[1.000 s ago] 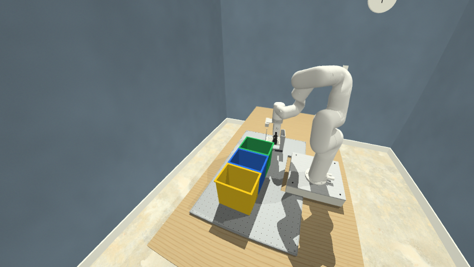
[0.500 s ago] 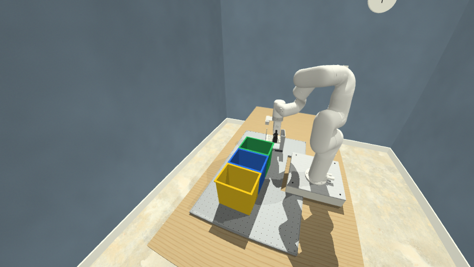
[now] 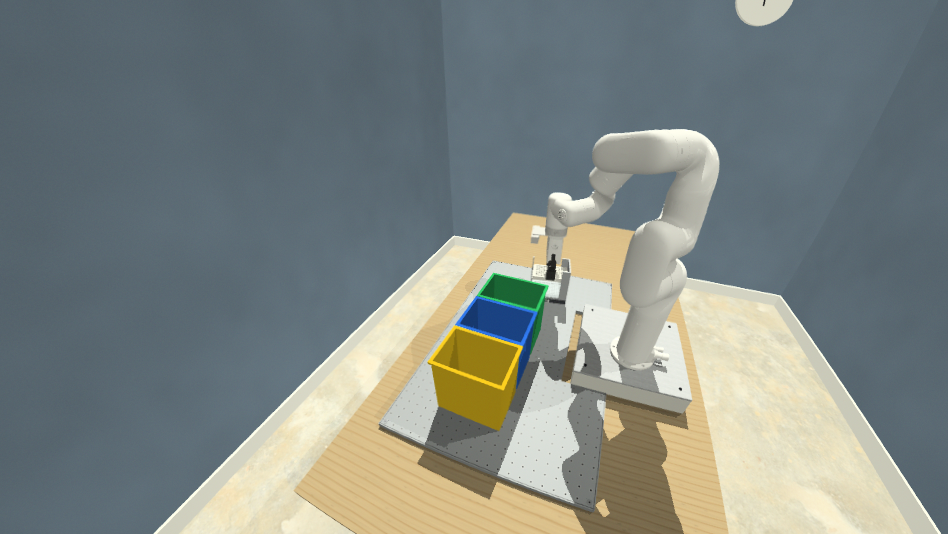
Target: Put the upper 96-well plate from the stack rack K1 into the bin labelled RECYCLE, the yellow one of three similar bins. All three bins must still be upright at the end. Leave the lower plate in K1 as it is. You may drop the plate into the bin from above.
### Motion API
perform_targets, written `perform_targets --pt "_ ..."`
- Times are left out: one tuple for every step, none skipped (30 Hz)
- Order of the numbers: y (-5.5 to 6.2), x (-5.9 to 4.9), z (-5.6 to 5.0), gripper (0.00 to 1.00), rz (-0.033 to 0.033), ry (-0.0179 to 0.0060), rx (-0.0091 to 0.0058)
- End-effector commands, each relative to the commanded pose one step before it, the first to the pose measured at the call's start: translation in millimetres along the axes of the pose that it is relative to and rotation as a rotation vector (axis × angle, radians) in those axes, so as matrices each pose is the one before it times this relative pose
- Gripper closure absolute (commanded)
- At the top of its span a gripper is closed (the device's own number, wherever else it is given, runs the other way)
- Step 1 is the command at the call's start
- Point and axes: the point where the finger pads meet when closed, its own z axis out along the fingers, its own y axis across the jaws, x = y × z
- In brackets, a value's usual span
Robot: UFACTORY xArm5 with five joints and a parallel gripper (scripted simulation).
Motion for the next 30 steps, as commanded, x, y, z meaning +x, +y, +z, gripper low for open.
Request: perform_targets --pt "0.75 0.69 -6.98 1.0 -0.00001 0.00185 -0.00219" --pt "0.0 0.01 -1.67 1.0 0.0 0.0 0.0" --pt "0.0 0.01 -1.67 1.0 0.0 0.0 0.0" --pt "0.0 0.01 -1.67 1.0 0.0 0.0 0.0" --pt "0.0 0.01 -1.67 1.0 0.0 0.0 0.0" --pt "0.0 0.01 -1.67 1.0 0.0 0.0 0.0" --pt "0.0 0.01 -1.67 1.0 0.0 0.0 0.0" --pt "0.0 0.01 -1.67 1.0 0.0 0.0 0.0" --pt "0.0 0.01 -1.67 1.0 0.0 0.0 0.0" --pt "0.0 0.01 -1.67 1.0 0.0 0.0 0.0" --pt "0.0 0.01 -1.67 1.0 0.0 0.0 0.0" --pt "0.0 0.01 -1.67 1.0 0.0 0.0 0.0" --pt "0.0 0.01 -1.67 1.0 0.0 0.0 0.0" --pt "0.0 0.0 0.0 1.0 0.0 0.0 0.0" --pt "0.0 0.0 0.0 1.0 0.0 0.0 0.0" --pt "0.0 0.01 -1.67 1.0 0.0 0.0 0.0" --pt "0.0 0.01 -1.67 1.0 0.0 0.0 0.0" --pt "0.0 0.01 -1.67 1.0 0.0 0.0 0.0" --pt "0.0 0.01 -1.67 1.0 0.0 0.0 0.0" --pt "0.0 0.01 -1.67 1.0 0.0 0.0 0.0" --pt "0.0 0.01 -1.67 1.0 0.0 0.0 0.0" --pt "0.0 0.01 -1.67 1.0 0.0 0.0 0.0" --pt "0.0 0.01 -1.67 1.0 0.0 0.0 0.0" --pt "0.0 0.01 -1.67 1.0 0.0 0.0 0.0" --pt "0.0 0.01 -1.67 1.0 0.0 0.0 0.0" --pt "0.0 0.01 -1.67 1.0 0.0 0.0 0.0" --pt "0.0 0.01 -1.67 1.0 0.0 0.0 0.0" --pt "0.0 0.01 -1.67 1.0 0.0 0.0 0.0" --pt "0.0 0.01 -1.67 1.0 0.0 0.0 0.0" --pt "0.0 0.01 -1.67 1.0 0.0 0.0 0.0"
